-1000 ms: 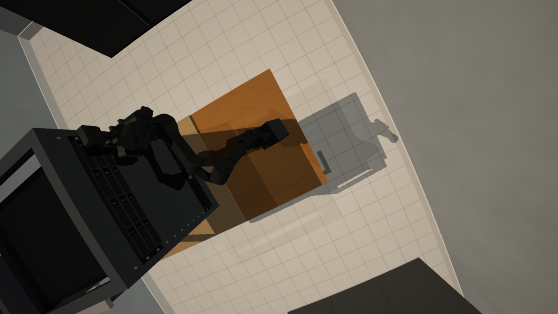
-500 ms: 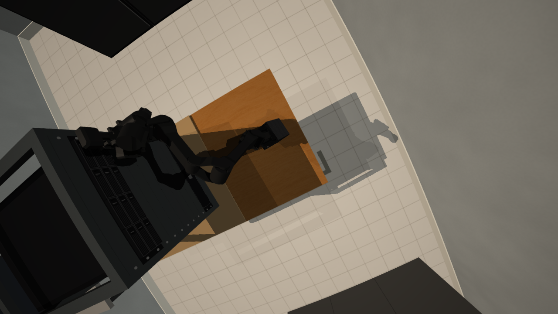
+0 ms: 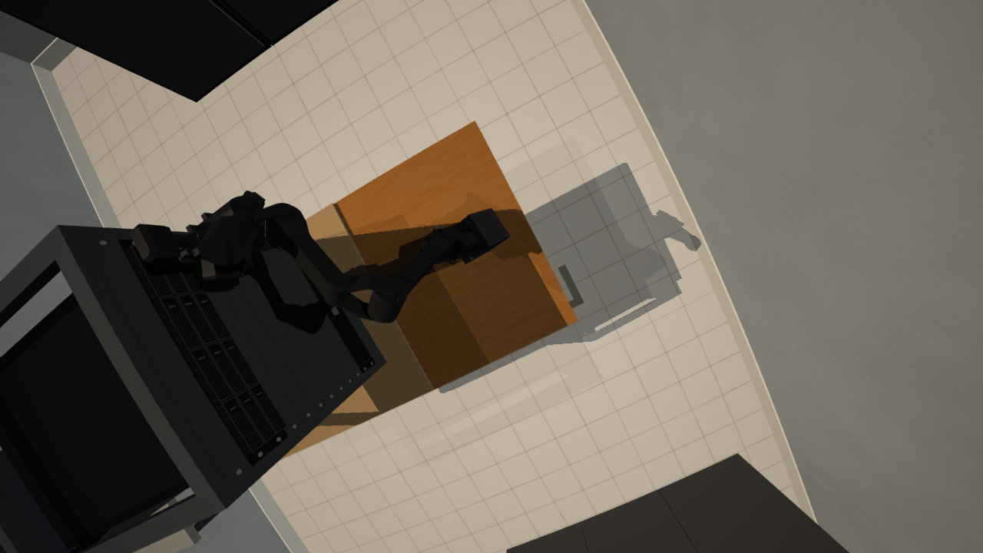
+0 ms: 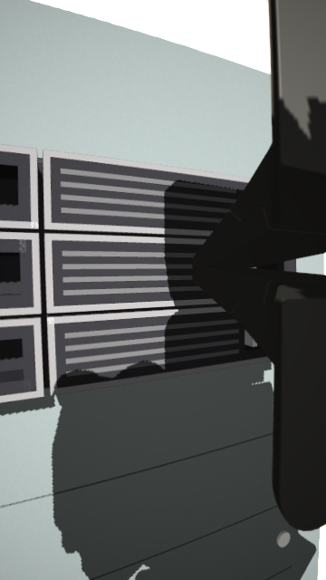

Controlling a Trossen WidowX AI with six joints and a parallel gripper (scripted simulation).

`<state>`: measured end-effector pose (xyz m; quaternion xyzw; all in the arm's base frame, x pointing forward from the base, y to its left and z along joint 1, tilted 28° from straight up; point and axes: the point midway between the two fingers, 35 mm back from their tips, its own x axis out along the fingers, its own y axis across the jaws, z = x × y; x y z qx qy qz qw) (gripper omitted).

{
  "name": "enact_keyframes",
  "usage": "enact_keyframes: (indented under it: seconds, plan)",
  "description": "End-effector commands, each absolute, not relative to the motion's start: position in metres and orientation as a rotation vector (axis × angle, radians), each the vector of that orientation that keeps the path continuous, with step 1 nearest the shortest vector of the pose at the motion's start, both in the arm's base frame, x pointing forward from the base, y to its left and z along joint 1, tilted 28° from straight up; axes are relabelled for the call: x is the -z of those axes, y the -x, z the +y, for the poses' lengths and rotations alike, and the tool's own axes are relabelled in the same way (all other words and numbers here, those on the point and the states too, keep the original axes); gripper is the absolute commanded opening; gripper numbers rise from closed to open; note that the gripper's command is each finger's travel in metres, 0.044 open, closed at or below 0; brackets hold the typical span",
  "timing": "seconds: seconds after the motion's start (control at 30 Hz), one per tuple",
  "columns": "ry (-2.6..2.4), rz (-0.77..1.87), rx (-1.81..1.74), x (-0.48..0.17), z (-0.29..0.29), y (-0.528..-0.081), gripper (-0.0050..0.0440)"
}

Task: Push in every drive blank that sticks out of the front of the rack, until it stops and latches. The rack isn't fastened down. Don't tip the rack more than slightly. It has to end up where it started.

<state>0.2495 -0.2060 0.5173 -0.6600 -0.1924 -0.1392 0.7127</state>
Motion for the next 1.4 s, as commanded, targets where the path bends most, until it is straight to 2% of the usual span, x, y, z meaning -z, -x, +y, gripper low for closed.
enact_keyframes:
  seconds: [0.0, 1.37]
  plan:
    - [1.483, -0.44, 0.315, -0.5258, -0.2022, -0.2486, -0.005]
    - [1.483, -0.44, 0.315, -0.5297, -0.2015, -0.2553, -0.005]
